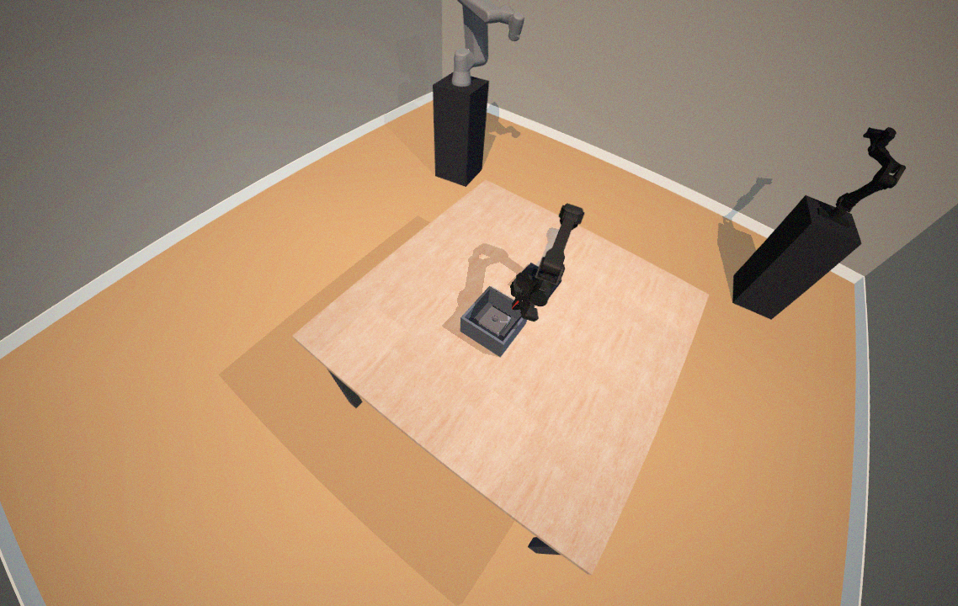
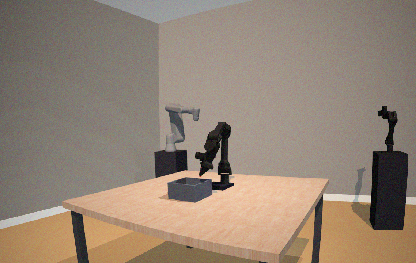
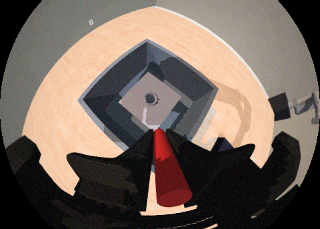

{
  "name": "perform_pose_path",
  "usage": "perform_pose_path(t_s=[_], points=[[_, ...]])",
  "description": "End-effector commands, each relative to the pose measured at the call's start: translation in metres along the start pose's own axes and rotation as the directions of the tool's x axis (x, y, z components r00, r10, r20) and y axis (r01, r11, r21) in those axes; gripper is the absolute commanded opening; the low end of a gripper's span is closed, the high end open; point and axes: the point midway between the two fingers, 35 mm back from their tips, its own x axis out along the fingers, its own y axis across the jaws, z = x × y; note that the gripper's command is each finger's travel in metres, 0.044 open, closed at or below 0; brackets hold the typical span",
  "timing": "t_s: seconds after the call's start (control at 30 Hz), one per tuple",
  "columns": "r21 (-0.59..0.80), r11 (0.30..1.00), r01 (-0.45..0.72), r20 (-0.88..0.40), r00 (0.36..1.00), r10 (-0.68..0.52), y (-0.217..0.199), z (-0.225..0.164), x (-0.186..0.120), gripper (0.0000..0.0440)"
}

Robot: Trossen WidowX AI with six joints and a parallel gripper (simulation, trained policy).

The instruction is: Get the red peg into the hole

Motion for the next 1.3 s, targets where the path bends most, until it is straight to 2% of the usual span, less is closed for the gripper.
perform_pose_path(t_s=[0.0, 0.4, 0.67, 0.73, 0.9, 1.1, 1.27], points=[[0.007, 1.0, -0.002, 0.001, 1.0, 0.002, 0.002, 0.014, 0.011, 0.0], [-0.053, 0.998, -0.029, -0.045, 0.999, 0.026, 0.005, 0.041, 0.05, 0.0], [-0.13, 0.99, -0.06, -0.102, 0.994, 0.047, 0.008, 0.039, 0.074, 0.0009], [-0.15, 0.987, -0.066, -0.123, 0.991, 0.047, 0.007, 0.036, 0.08, 0.004], [-0.177, 0.981, -0.079, -0.164, 0.985, 0.049, 0.008, 0.033, 0.093, 0.0154], [-0.214, 0.972, -0.098, -0.168, 0.984, 0.062, 0.013, 0.049, 0.092, 0.017], [-0.211, 0.969, -0.127, -0.186, 0.979, 0.087, 0.025, 0.061, 0.088, 0.0292]])
